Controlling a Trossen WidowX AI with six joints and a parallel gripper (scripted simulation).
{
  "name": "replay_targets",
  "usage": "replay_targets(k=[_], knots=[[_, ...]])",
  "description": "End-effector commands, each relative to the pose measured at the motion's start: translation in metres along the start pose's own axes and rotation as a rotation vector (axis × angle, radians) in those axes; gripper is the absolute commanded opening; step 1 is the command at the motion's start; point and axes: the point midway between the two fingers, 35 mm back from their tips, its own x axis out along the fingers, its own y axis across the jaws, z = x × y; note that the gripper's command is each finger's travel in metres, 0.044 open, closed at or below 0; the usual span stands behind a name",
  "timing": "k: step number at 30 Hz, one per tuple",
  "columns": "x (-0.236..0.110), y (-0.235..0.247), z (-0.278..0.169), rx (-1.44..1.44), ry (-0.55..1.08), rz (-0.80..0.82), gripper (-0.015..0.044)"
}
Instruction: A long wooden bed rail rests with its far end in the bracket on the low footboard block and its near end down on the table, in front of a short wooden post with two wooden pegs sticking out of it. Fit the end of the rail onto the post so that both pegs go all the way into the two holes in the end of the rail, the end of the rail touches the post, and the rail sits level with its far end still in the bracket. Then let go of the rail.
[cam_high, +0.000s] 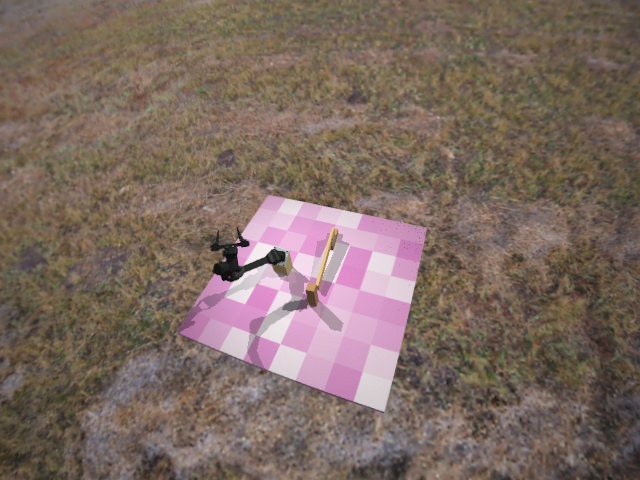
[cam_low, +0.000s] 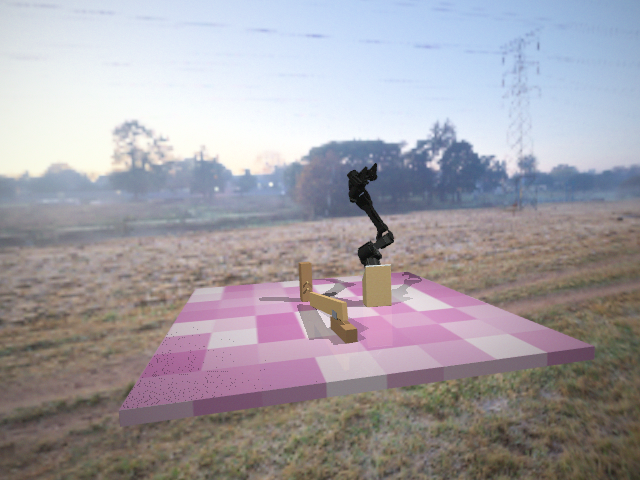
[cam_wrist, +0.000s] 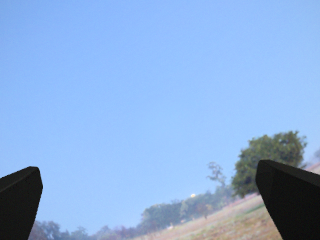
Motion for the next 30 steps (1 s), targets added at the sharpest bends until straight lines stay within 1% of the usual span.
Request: replay_targets(k=[1, 8, 12, 15, 19, 23, 26, 30], knots=[[0.013, -0.064, 0.03, -0.013, -0.063, -0.159, 0.044], [0.016, -0.184, 0.059, -0.064, -0.094, -0.482, 0.044], [0.005, -0.254, 0.061, -0.097, -0.053, -0.679, 0.044], [-0.007, -0.303, 0.056, -0.12, 0.009, -0.824, 0.044], [-0.03, -0.368, 0.036, -0.11, 0.131, -1.006, 0.044], [-0.058, -0.421, 0.01, -0.112, 0.292, -1.161, 0.044], [-0.083, -0.455, -0.014, -0.111, 0.442, -1.262, 0.044], [-0.122, -0.492, -0.052, -0.117, 0.7, -1.365, 0.044]])
